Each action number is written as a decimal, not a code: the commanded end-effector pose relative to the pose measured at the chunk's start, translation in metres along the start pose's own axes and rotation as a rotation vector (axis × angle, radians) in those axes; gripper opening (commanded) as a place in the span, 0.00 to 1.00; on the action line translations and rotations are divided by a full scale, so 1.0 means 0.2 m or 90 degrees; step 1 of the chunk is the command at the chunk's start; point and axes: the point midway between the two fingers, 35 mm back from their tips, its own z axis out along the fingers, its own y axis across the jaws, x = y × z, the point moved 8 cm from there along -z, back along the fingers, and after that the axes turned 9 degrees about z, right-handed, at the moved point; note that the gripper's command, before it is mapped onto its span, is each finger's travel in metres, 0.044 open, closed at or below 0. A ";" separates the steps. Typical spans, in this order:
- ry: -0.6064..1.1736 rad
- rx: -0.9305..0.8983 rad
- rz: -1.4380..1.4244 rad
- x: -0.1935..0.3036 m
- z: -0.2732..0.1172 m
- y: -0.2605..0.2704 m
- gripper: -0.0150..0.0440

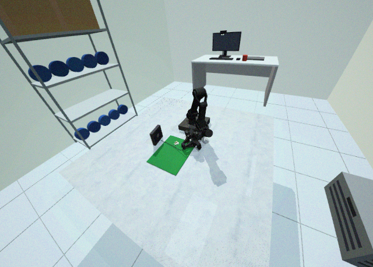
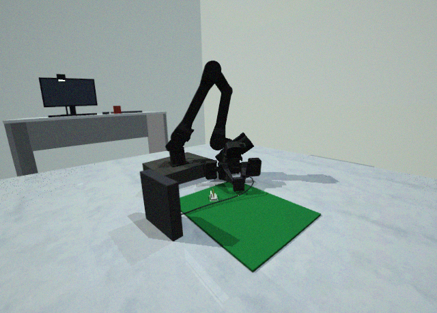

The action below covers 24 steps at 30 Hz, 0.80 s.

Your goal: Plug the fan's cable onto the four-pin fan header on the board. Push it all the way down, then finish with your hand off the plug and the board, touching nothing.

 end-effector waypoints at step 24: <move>0.000 0.000 0.000 0.02 0.00 0.00 0.25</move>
